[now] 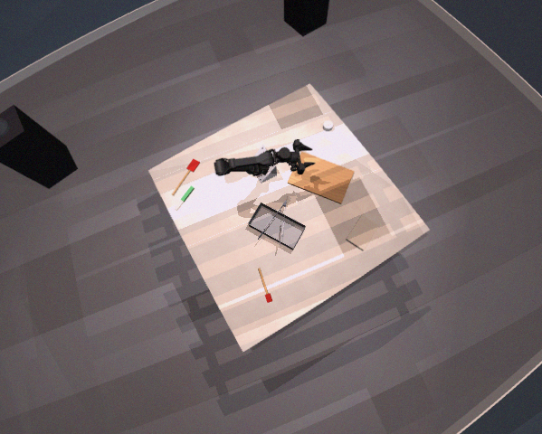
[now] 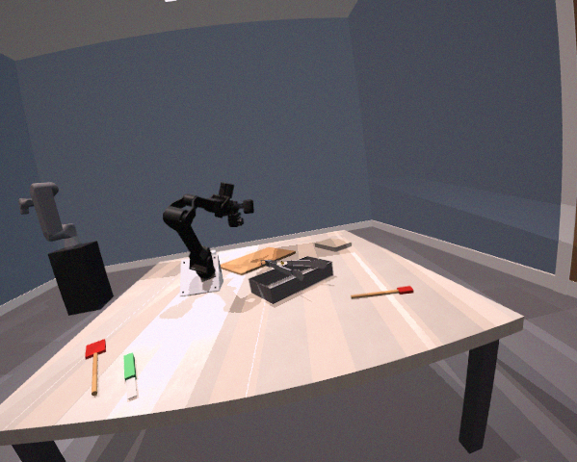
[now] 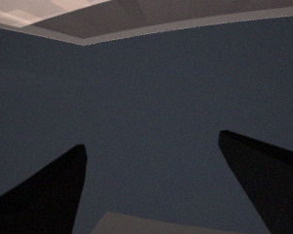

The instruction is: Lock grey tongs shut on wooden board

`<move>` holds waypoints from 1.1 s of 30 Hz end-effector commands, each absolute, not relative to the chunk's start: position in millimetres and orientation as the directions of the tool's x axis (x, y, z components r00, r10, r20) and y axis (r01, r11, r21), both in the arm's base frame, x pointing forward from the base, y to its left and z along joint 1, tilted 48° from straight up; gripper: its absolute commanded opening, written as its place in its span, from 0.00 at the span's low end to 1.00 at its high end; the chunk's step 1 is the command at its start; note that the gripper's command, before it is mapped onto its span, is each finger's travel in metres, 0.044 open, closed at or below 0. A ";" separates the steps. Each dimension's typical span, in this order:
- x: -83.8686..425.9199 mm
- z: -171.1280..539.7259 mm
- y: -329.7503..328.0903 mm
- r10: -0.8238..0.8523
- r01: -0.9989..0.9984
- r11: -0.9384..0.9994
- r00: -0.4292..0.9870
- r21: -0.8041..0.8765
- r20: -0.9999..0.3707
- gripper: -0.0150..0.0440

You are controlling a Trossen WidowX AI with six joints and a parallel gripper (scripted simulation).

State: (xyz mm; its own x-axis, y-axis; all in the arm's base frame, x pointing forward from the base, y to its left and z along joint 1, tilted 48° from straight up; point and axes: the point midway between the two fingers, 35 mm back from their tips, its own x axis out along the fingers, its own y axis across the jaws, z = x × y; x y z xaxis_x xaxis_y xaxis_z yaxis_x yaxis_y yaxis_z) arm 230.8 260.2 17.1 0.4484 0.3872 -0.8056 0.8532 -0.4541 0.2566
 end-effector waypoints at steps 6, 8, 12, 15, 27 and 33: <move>245.5 16.7 247.8 0.317 0.878 -0.292 0.462 0.378 -0.828 1.00; 255.5 16.4 237.4 0.259 0.885 -0.140 0.466 0.445 -0.846 1.00; 274.9 17.3 213.8 0.136 0.851 0.208 0.462 0.481 -0.876 1.00; 288.3 19.5 194.0 0.043 0.784 0.460 0.451 0.418 -0.892 1.00; 318.6 34.5 121.6 -0.254 0.400 0.911 0.340 -0.105 -0.905 1.00; 324.8 43.0 95.5 -0.346 0.177 0.935 0.283 -0.306 -0.895 1.00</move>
State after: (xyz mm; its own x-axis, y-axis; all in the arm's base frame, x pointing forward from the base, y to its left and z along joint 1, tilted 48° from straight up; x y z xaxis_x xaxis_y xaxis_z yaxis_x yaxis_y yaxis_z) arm 298.0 160.7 27.2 0.4142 -0.0788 -0.9068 0.6660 0.7053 0.2429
